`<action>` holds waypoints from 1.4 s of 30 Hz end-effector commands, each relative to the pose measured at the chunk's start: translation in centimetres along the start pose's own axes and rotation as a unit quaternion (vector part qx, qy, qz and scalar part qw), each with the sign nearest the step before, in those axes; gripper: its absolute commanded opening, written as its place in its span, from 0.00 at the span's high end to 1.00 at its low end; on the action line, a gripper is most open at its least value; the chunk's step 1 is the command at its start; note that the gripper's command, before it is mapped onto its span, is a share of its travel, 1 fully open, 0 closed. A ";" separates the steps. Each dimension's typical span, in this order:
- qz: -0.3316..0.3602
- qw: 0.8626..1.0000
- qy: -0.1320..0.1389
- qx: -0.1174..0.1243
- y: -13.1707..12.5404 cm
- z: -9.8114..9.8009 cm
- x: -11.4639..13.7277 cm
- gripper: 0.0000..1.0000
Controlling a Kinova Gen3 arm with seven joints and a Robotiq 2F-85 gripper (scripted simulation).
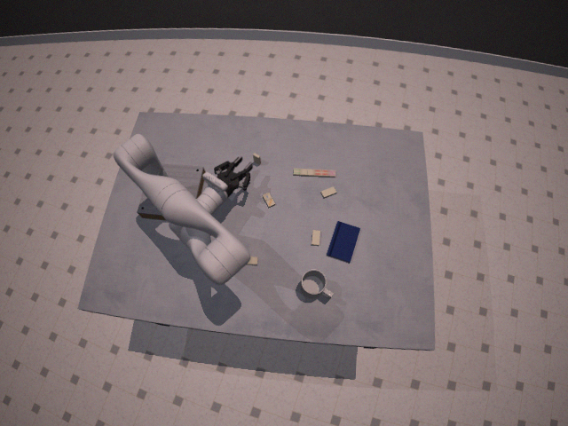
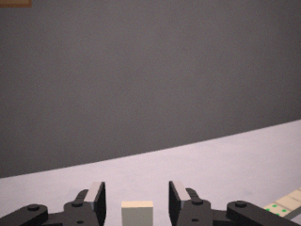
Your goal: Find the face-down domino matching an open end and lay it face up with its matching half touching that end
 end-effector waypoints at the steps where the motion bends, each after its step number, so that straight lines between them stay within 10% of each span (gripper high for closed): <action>1: 0.000 1.000 0.000 0.000 0.0 0.0 0.1 0.53; 42: -0.001 1.000 0.002 -0.005 1.0 2.2 2.3 0.53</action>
Point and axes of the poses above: the point where the finger pads meet when closed, its own z axis out along the fingers, its own y axis across the jaws, x = y × z, the point moved 8 cm from there along -z, back along the fingers, and after that the axes turned 12 degrees about -z, right-handed, at the moved point
